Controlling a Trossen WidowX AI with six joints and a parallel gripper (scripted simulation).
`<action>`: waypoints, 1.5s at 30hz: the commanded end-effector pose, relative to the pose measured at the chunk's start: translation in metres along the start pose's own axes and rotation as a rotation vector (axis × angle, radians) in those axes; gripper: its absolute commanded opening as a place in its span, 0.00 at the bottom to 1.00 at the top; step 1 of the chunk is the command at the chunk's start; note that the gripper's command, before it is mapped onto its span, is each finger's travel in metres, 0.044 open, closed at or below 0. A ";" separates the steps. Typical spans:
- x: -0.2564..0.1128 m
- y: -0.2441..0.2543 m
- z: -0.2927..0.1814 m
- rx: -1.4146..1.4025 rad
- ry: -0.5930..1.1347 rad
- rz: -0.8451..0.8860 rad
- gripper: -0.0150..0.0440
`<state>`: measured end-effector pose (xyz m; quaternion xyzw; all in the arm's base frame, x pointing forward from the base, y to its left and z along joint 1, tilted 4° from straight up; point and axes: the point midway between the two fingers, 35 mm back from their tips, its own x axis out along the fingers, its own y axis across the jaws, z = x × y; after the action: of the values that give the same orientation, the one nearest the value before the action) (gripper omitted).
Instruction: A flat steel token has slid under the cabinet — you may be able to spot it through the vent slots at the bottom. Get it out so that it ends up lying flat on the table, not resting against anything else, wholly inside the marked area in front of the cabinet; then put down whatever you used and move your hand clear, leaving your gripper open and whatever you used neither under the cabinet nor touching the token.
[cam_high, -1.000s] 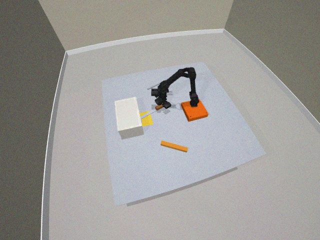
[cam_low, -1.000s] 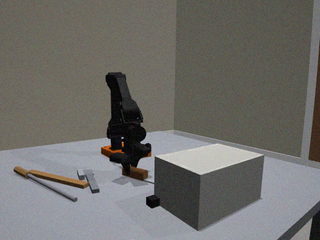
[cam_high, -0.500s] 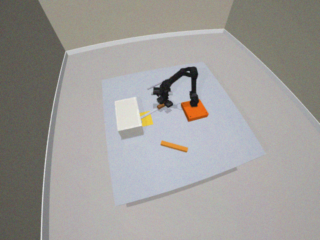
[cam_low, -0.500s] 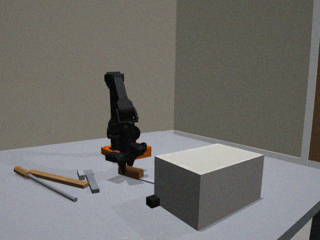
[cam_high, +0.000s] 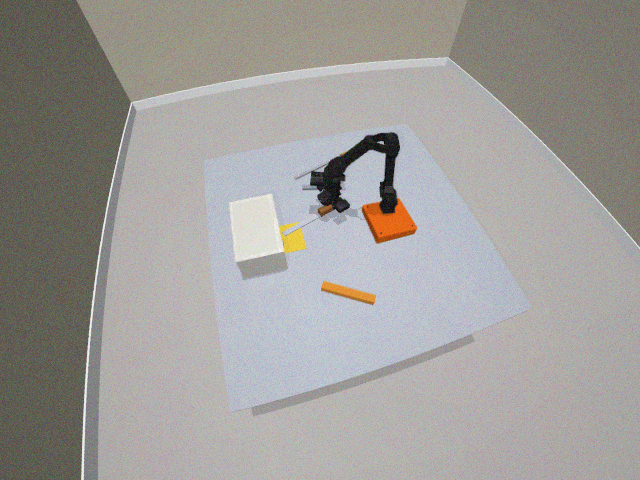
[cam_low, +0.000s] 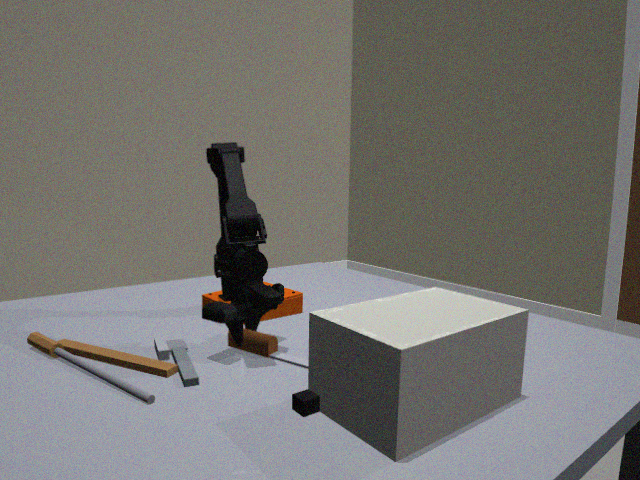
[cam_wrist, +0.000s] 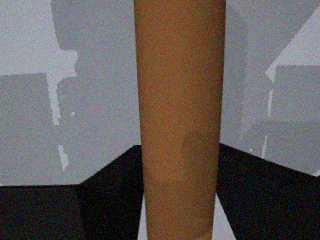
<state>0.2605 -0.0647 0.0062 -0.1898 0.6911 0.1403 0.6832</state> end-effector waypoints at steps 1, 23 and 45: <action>0.001 0.000 -0.006 0.000 0.002 0.000 0.25; -0.002 -0.001 -0.025 0.001 0.004 0.000 0.25; -0.003 -0.001 -0.034 0.099 0.005 -0.001 0.25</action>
<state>0.2301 -0.0807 0.0097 -0.1661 0.6983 0.1163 0.6865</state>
